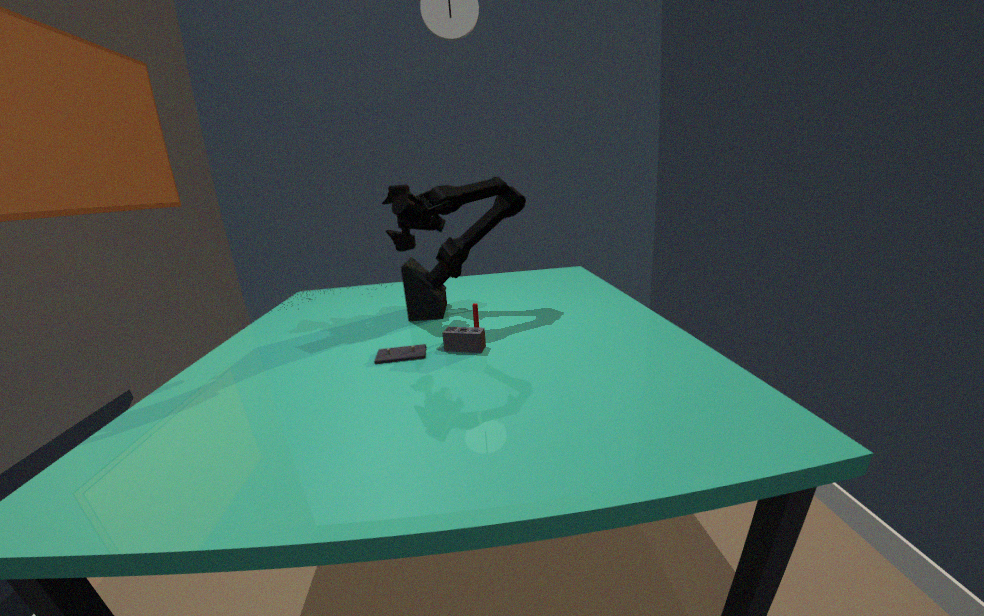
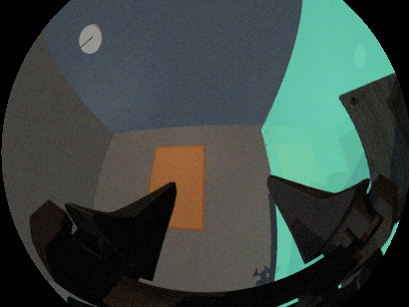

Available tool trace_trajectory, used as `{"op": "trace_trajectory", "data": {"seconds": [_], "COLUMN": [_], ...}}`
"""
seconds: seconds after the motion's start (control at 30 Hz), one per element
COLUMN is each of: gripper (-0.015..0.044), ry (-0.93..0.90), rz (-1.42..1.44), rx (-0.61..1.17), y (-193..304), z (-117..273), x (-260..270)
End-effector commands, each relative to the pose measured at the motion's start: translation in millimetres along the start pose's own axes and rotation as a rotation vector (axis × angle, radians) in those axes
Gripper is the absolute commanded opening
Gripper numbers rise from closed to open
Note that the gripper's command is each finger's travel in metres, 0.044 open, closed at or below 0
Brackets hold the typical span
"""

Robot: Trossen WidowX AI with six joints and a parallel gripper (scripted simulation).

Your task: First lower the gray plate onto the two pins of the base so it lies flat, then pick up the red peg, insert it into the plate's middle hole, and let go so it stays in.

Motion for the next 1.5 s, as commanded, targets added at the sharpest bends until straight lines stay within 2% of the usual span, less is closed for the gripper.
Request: {"op": "trace_trajectory", "data": {"seconds": [0.0,0.1,0.4,0.6,0.73,1.1,1.47], "gripper": [0.0426,0.044,0.044,0.044,0.044,0.044,0.044], "ry": [0.0,0.045,0.185,0.119,0.054,-0.248,-0.802], "rz": [0.0,0.166,1.159,1.789,2.011,2.52,2.845], "rx": [0.0,0.043,0.417,0.763,0.909,1.326,1.764], "y": [0,9,59,83,89,101,105], "z": [0,6,53,95,112,158,207], "x": [0,-2,-22,-38,-45,-62,-76]}}
Point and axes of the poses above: the point midway between the two fingers, 35 mm back from their tips, its own z axis back along the fingers, its own x axis across the jaws, y = z × x, the point moved 2 cm from there along z, back along the fingers, and after that the axes turned 2 degrees about -z, right-handed, at the moved point
